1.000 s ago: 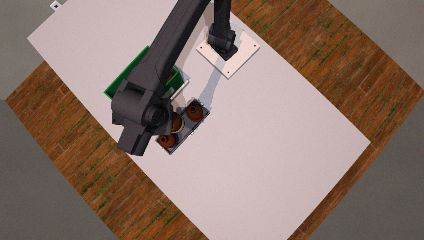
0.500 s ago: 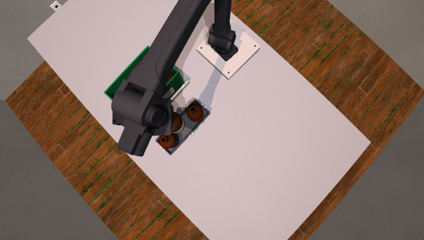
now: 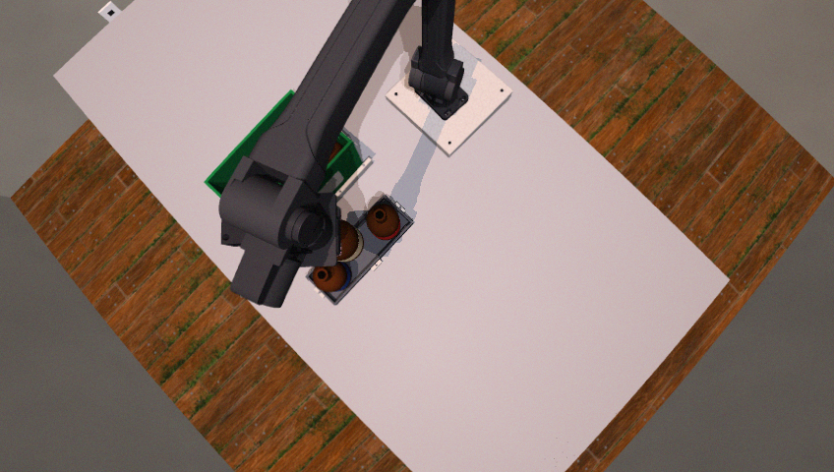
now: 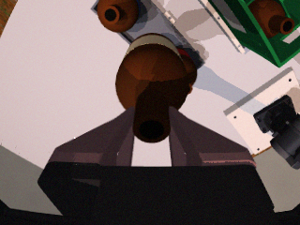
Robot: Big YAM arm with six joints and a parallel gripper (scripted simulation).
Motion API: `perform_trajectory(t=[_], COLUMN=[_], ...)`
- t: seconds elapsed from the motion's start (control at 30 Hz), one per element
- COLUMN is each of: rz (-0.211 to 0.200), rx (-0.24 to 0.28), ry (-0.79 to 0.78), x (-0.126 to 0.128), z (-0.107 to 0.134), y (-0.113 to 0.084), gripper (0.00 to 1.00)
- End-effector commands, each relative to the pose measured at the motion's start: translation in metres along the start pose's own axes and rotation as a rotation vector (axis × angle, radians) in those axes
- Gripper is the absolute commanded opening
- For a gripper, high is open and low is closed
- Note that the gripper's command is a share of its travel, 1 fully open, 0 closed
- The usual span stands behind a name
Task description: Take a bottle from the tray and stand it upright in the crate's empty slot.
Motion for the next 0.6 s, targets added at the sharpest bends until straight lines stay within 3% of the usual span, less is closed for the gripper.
perform_trajectory(t=[0.0, 0.57], rz=[-0.056, -0.073], rx=[-0.054, -0.063], ry=[0.006, 0.006], x=[0.0094, 0.0023], z=[-0.0048, -0.0002], y=[-0.0363, -0.0445], gripper=[0.00, 0.00])
Point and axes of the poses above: the point where the finger pads meet when closed, its own y axis out along the fingers, its own x axis across the jaws, z = x × y, the point moved 3 cm from there along -y, back along the fingers, and after that the axes turned 15 degrees about -y, right-handed, at the moved point
